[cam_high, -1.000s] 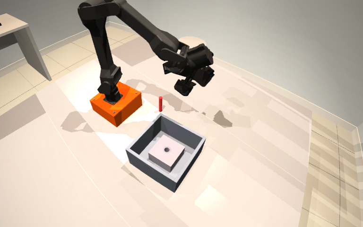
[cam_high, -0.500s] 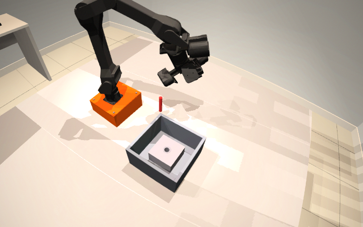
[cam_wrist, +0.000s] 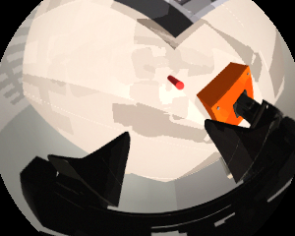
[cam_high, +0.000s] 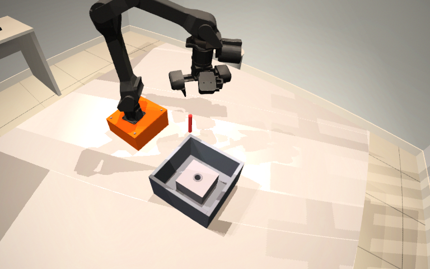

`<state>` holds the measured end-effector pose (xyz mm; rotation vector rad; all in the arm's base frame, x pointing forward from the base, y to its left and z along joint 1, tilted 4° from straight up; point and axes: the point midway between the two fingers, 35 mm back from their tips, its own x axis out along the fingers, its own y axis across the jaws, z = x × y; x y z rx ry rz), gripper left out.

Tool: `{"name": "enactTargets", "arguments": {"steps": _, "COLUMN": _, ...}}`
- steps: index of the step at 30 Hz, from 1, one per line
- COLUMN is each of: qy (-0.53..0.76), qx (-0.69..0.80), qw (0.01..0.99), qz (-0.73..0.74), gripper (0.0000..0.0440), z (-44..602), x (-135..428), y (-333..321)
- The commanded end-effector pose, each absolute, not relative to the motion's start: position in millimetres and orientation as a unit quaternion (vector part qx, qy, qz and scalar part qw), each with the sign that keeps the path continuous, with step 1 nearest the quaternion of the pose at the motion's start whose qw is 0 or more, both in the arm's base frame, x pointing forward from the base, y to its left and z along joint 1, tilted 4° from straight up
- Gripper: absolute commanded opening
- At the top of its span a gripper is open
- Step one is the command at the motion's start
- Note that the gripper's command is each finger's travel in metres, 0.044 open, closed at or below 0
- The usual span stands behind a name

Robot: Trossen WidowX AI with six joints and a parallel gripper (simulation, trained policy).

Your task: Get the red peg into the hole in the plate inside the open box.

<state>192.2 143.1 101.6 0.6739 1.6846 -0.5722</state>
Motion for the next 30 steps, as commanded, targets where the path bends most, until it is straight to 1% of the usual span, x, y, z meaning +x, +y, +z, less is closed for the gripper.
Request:
{"name": "enactTargets", "arguments": {"steps": 1, "qy": 0.717, "qx": 0.272, "qw": 0.581, "qz": -0.272, "gripper": 0.044, "z": 100, "x": 188, "y": 137}}
{"name": "enactTargets", "arguments": {"steps": 16, "qy": 0.704, "qx": 0.204, "qw": 0.591, "qz": -0.337, "gripper": 0.044, "z": 72, "x": 176, "y": 118}}
{"name": "enactTargets", "arguments": {"steps": 30, "qy": 0.68, "qx": 0.183, "qw": 0.616, "qz": -0.354, "gripper": 0.044, "z": 20, "x": 178, "y": 110}}
